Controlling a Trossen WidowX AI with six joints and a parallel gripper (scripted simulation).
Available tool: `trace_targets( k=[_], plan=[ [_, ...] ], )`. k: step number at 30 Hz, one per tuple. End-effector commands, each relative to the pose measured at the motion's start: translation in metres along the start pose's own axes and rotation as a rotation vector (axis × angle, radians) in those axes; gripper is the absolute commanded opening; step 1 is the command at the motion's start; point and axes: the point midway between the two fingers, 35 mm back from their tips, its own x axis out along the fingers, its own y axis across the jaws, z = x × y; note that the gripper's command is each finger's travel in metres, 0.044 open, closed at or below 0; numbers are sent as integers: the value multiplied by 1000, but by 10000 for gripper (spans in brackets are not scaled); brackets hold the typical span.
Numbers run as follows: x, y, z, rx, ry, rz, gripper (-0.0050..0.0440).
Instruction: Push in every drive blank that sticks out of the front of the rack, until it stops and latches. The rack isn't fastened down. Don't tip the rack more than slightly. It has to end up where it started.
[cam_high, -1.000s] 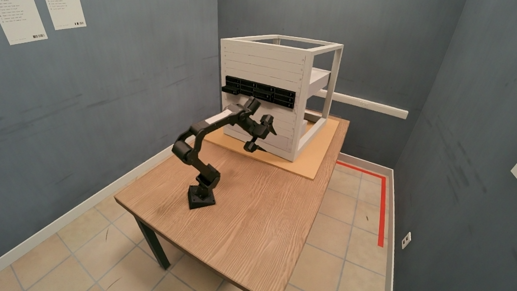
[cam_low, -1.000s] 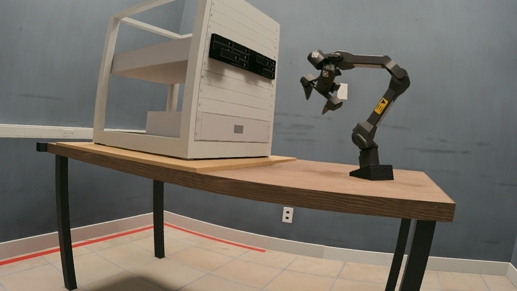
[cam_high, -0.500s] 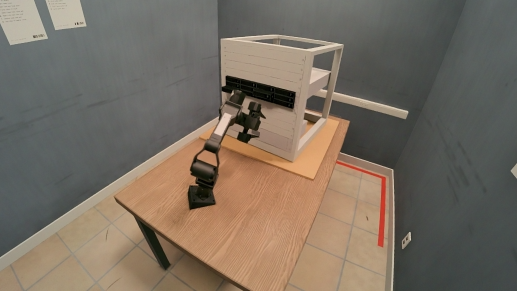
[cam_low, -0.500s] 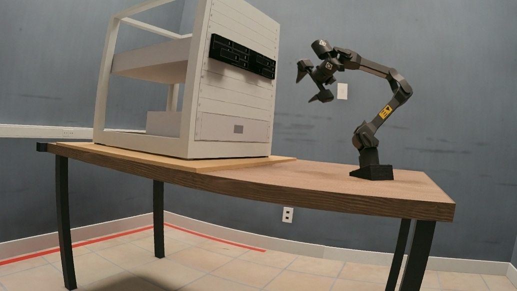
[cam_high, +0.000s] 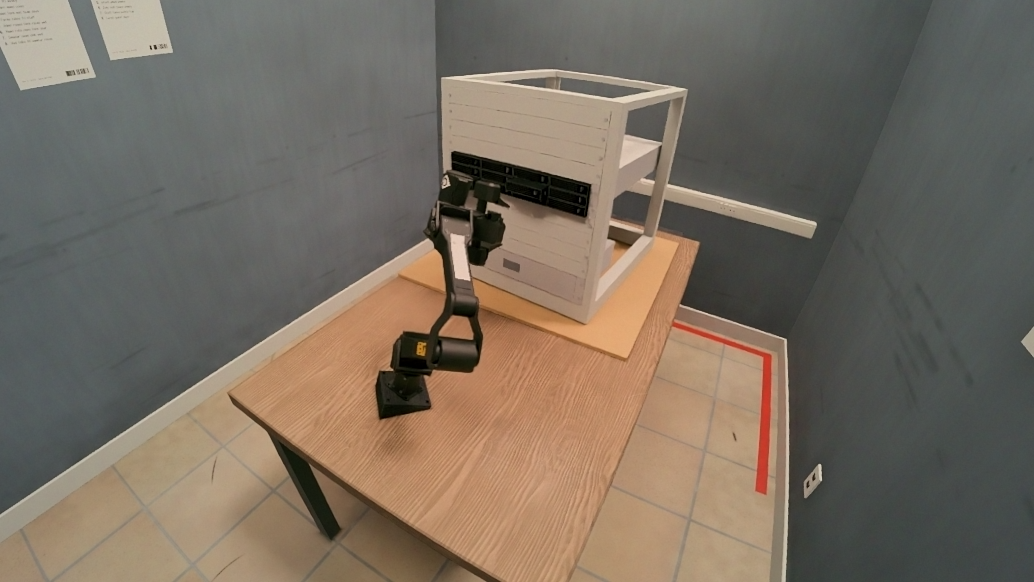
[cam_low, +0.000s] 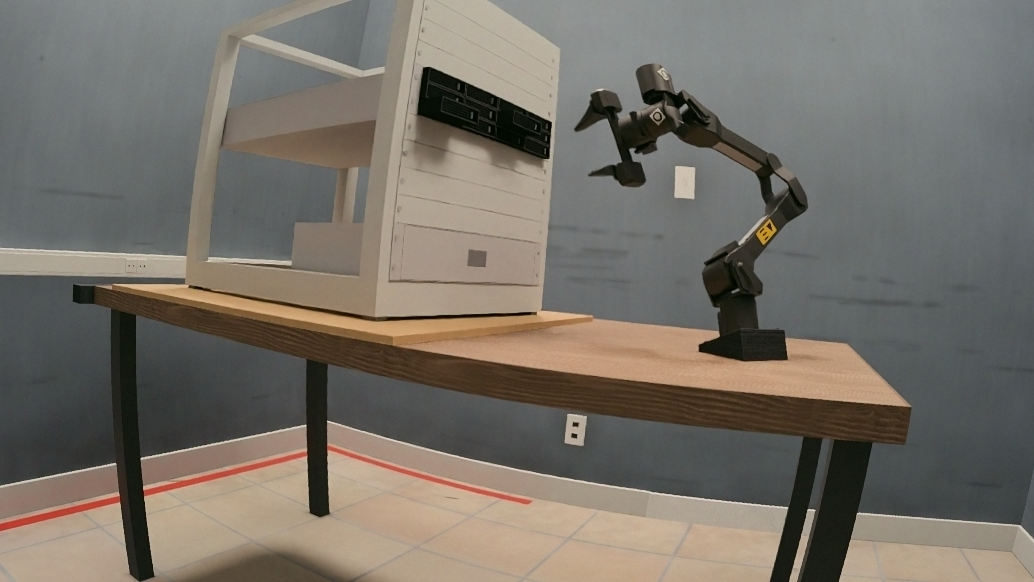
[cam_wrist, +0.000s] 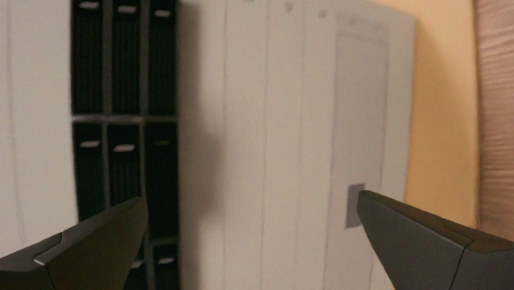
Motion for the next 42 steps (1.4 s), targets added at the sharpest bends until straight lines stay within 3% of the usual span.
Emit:
trace_targets(
  k=[1,8,19,42],
  plan=[
    [-4,15,-16,17,37,113,440],
    [-7,32,-40,44,113,225,440],
    [-10,47,-61,67,178,318,440],
    [-11,50,-66,73,192,341,440]
  ],
)
